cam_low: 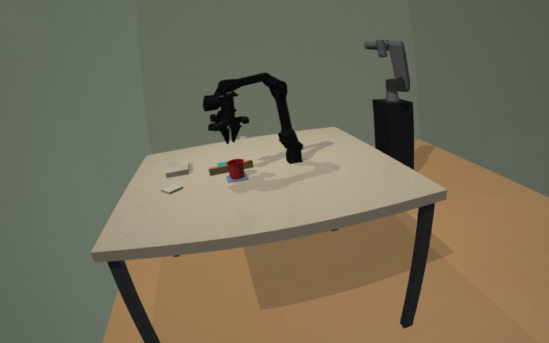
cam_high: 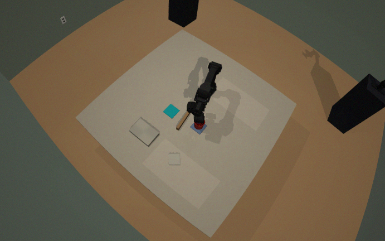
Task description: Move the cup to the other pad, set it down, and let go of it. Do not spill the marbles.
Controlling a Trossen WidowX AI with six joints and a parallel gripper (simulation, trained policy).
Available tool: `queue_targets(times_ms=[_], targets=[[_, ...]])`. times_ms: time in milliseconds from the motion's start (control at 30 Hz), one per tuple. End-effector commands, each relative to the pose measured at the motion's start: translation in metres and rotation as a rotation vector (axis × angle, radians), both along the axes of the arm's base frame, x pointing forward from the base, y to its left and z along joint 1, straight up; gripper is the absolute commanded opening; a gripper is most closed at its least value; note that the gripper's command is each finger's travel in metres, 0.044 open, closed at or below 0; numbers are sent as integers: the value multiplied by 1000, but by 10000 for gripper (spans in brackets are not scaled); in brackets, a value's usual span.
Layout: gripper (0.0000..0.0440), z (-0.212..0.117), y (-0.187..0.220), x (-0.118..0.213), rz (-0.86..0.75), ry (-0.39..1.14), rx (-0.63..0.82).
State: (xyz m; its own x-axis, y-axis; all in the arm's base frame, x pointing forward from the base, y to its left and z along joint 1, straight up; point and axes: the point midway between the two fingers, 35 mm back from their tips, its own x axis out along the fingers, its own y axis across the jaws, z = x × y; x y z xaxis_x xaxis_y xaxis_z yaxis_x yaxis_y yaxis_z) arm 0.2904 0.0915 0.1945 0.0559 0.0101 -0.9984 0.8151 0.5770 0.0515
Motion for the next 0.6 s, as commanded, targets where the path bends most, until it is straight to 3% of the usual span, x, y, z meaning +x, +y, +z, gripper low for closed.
queue_targets(times_ms=[0,567], targets=[[144,-15,-2,-3,-16,57,-33],[164,-63,-5,-12,-43,162,-110]])
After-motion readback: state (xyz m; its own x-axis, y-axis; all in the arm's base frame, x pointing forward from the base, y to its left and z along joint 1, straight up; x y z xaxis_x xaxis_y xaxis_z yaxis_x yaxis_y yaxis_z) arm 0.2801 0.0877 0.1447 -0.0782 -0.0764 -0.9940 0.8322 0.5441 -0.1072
